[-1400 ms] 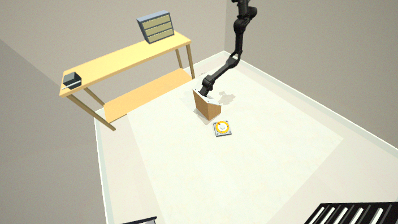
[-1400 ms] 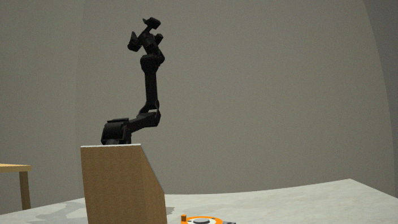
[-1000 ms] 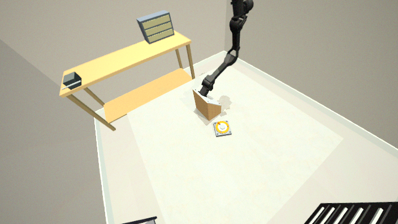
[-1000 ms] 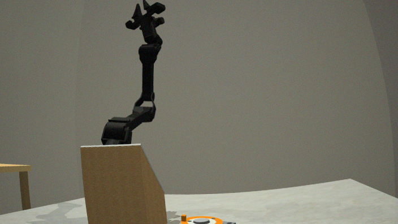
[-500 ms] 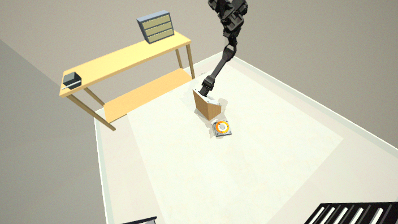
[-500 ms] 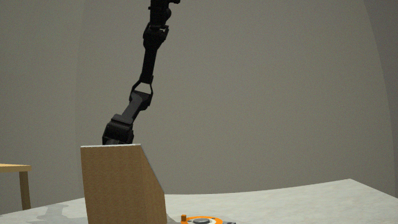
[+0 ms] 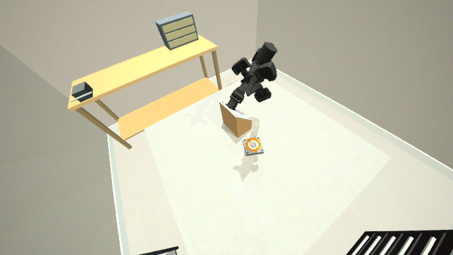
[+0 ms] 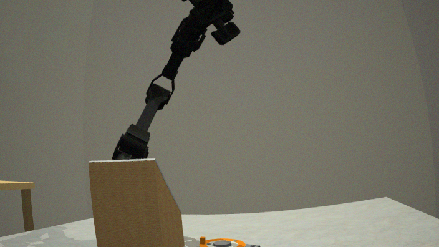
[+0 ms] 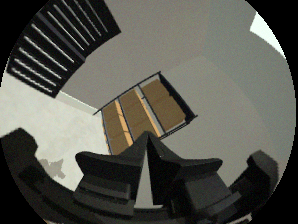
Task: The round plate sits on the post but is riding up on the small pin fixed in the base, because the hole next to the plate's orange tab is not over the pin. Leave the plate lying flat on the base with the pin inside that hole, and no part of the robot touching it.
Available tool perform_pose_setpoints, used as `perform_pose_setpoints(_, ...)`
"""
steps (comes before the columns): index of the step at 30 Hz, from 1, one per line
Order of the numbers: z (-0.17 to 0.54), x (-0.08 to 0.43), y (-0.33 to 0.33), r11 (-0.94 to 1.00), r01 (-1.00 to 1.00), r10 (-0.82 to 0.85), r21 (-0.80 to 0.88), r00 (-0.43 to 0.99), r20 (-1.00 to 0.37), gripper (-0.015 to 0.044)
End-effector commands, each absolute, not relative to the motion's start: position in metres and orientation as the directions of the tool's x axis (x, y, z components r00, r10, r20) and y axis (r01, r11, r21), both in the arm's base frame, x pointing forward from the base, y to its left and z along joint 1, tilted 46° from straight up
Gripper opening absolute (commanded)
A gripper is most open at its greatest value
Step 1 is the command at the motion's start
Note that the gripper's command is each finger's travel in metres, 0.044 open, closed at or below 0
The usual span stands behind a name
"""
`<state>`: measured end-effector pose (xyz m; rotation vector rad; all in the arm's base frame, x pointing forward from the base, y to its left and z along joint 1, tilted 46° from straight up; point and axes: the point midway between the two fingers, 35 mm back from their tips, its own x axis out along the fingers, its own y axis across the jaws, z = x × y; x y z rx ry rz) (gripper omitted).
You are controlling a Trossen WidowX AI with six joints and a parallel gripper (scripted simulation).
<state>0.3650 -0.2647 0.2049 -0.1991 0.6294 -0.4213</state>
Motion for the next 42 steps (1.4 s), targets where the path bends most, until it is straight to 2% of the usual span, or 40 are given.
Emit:
perform_pose_setpoints(1, 0.143, 0.377, -0.22, 0.967, 0.158, -0.253, -0.201, 0.707, -0.66, 0.0)
perform_pose_setpoints(7, 0.068, 0.374, -0.15, 0.999, -0.033, 0.012, -0.01, 0.609, -0.793, 0.0)
perform_pose_setpoints(13, -0.008, 0.335, -0.062, 0.948, -0.171, 0.313, 0.266, 0.378, -0.871, 0.0)
perform_pose_setpoints(16, -0.029, 0.313, -0.029, 0.906, -0.198, 0.417, 0.373, 0.274, -0.867, 0.0)
perform_pose_setpoints(22, -0.065, 0.229, 0.058, 0.736, -0.161, 0.658, 0.657, -0.058, -0.751, 0.0)
perform_pose_setpoints(26, -0.068, 0.205, 0.075, 0.691, -0.121, 0.699, 0.713, -0.138, -0.701, 0.0)
perform_pose_setpoints(42, -0.101, 0.199, 0.106, 0.689, -0.12, 0.701, 0.714, -0.139, -0.7, 0.0)
